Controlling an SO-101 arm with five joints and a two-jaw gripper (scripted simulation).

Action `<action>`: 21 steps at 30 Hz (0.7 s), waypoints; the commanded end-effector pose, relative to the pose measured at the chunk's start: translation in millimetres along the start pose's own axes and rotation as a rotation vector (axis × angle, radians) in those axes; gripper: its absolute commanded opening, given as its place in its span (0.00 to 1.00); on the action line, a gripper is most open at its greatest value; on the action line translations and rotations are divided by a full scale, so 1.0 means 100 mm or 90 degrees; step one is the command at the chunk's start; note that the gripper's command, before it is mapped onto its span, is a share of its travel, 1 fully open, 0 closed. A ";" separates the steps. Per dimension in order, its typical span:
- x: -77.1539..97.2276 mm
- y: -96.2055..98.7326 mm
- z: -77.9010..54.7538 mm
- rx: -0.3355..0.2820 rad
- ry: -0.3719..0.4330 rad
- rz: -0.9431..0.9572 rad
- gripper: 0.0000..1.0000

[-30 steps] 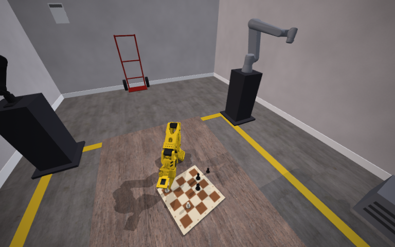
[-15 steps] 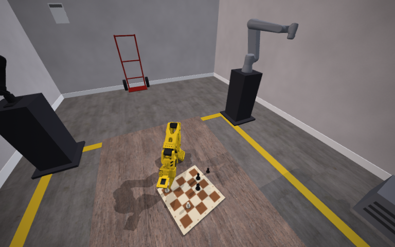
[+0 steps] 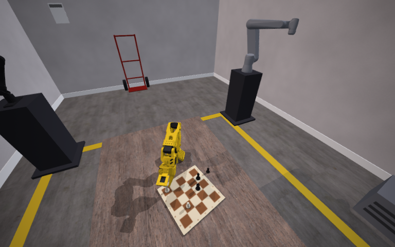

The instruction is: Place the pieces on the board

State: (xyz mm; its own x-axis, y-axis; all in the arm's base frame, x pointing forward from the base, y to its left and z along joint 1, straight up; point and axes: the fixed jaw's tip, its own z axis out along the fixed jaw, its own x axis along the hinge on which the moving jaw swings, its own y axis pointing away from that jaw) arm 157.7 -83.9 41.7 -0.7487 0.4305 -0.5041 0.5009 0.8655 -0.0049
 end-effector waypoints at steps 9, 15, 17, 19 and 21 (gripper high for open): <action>-0.13 -0.01 -0.20 0.001 -0.009 0.009 0.10; -0.17 -0.01 -0.27 0.001 -0.009 0.009 0.10; -0.17 -0.01 -0.27 0.001 -0.009 0.009 0.10; -0.18 -0.01 -0.28 0.001 -0.009 0.009 0.10; -0.18 -0.01 -0.29 0.001 -0.009 0.009 0.10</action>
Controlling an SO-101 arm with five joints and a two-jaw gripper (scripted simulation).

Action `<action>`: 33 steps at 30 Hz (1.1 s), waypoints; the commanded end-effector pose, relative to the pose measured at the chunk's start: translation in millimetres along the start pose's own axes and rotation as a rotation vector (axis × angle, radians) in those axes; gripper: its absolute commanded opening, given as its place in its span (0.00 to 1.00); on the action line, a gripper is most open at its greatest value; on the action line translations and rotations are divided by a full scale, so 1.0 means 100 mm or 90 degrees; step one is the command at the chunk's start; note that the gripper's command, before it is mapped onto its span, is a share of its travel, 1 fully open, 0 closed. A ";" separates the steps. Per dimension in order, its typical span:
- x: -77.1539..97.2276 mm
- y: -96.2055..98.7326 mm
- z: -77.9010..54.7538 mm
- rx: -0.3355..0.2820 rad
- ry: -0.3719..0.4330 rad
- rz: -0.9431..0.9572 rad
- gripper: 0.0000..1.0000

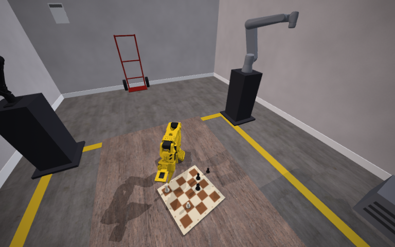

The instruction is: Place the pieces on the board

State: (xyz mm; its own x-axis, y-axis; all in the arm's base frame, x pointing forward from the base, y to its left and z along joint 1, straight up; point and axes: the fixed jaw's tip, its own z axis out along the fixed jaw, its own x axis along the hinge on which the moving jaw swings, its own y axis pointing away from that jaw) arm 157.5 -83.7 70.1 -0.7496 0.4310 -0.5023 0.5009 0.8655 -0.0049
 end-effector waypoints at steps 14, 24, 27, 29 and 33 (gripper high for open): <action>-0.05 0.01 -0.06 -0.003 -0.011 0.002 0.10; -0.01 0.40 -0.08 -0.072 -0.011 -0.115 0.10; 0.04 0.60 -0.11 -0.111 -0.011 -0.180 0.10; 0.06 0.68 -0.12 -0.125 -0.011 -0.204 0.10; 0.16 0.91 -0.17 -0.171 -0.011 -0.281 0.10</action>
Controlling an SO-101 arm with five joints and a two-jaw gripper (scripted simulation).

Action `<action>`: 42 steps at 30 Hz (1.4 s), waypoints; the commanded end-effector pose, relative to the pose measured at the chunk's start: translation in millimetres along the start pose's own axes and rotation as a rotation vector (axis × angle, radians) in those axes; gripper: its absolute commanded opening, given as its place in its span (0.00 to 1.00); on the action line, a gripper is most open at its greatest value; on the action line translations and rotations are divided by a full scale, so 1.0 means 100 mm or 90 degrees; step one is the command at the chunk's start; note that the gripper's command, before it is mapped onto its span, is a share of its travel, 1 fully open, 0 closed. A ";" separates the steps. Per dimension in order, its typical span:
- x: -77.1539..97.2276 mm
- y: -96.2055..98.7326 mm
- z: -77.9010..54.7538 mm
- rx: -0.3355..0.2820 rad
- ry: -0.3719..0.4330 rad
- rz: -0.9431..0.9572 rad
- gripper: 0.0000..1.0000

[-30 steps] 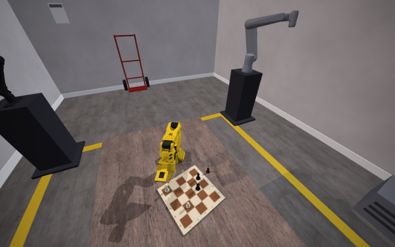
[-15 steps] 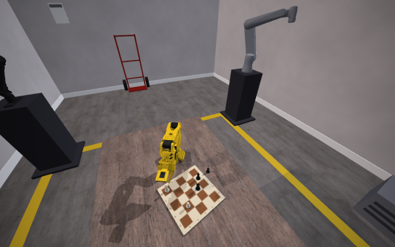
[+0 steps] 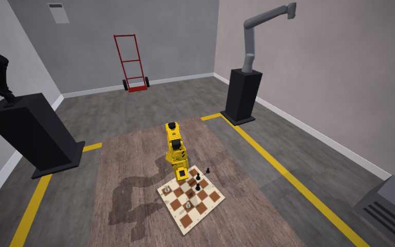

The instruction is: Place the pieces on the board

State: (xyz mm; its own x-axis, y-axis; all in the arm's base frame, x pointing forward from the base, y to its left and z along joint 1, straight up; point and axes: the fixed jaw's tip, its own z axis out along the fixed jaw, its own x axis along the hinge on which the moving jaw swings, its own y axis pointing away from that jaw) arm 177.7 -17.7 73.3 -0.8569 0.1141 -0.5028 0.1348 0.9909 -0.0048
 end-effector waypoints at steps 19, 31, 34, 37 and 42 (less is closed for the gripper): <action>0.43 1.33 -0.28 -0.259 -0.012 -0.431 0.09; 0.50 1.41 -0.32 -0.279 -0.012 -0.465 0.09; 0.50 1.42 -0.32 -0.279 -0.012 -0.466 0.09; 0.51 1.43 -0.32 -0.282 -0.012 -0.469 0.09; 0.51 1.44 -0.32 -0.283 -0.012 -0.471 0.09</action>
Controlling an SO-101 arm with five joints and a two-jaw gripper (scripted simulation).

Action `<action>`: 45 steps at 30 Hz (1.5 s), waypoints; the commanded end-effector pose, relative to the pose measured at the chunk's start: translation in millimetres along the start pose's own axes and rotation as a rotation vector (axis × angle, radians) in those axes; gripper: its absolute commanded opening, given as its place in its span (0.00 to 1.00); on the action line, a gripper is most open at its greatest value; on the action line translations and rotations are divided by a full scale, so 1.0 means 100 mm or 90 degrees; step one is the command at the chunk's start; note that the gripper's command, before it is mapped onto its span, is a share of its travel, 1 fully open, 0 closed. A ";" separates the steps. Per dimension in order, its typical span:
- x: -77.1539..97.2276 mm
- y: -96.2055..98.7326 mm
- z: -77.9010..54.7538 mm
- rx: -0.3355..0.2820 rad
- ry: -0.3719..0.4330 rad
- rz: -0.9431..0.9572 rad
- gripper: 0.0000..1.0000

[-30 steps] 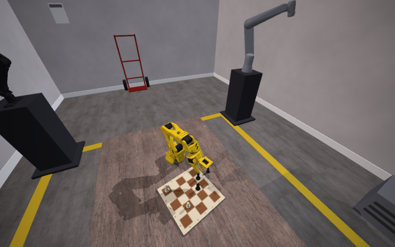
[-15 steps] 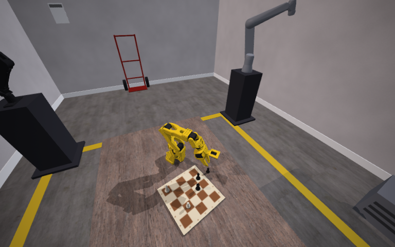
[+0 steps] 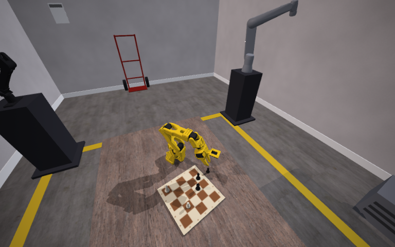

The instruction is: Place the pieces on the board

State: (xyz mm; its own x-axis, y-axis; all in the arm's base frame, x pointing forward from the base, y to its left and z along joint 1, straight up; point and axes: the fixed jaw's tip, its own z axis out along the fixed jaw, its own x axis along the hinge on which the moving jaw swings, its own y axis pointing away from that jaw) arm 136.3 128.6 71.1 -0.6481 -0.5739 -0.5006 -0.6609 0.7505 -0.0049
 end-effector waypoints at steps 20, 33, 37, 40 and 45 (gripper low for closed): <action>0.01 0.02 0.09 -0.004 -0.013 -0.002 0.09; 0.12 0.03 0.30 -0.004 -0.012 -0.002 0.09; 0.16 0.03 0.37 -0.004 -0.012 -0.002 0.09; 0.17 0.03 0.39 -0.004 -0.012 -0.002 0.09; 0.21 0.03 0.46 -0.004 -0.012 -0.002 0.09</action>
State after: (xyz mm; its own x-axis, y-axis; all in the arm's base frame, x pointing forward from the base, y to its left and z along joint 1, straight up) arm 140.9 132.7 28.8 -0.6360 -0.5644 -0.5262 -0.6614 0.7500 -0.0051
